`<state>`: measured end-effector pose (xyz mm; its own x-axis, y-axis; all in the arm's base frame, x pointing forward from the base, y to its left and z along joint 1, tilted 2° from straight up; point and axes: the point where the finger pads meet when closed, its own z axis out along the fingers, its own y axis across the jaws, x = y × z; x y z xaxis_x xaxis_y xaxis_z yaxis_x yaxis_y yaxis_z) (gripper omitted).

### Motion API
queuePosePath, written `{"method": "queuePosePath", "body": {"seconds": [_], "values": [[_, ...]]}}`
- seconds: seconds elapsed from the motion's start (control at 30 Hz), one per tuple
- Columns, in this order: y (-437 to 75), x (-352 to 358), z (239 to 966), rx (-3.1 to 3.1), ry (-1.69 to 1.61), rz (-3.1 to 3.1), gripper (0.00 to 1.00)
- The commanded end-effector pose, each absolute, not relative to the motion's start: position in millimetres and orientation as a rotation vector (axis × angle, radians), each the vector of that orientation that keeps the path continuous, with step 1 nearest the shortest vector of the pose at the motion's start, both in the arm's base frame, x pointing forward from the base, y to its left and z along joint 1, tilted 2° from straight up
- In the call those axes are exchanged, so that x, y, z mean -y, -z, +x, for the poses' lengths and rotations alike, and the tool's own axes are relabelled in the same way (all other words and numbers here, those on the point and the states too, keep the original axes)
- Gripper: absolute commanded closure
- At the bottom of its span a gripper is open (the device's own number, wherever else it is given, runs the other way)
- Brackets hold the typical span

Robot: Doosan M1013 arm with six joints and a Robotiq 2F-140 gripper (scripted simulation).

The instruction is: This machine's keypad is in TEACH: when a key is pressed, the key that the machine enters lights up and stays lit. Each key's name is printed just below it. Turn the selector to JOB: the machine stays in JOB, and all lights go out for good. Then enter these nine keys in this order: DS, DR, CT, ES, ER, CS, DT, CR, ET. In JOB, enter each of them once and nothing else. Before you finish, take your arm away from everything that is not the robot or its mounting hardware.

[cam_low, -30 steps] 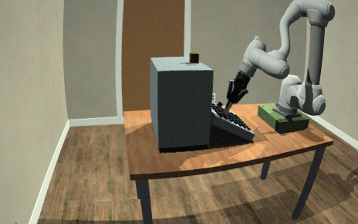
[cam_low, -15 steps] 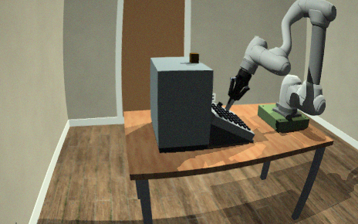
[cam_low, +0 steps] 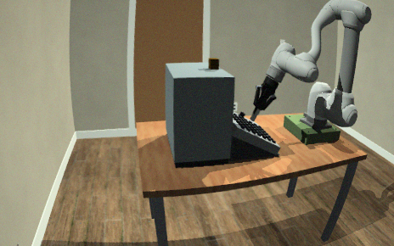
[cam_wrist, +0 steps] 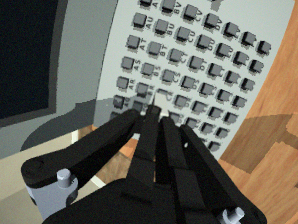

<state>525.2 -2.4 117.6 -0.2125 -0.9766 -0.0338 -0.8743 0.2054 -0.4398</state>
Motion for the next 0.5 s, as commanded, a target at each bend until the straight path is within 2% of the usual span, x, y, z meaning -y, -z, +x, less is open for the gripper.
{"method": "queuePosePath", "body": {"seconds": [0.0,0.47], "values": [[-104,21,495,-2.177,0.472,-1.749,1.00],[-95,31,484,-2.177,0.472,-1.749,1.00]]}}
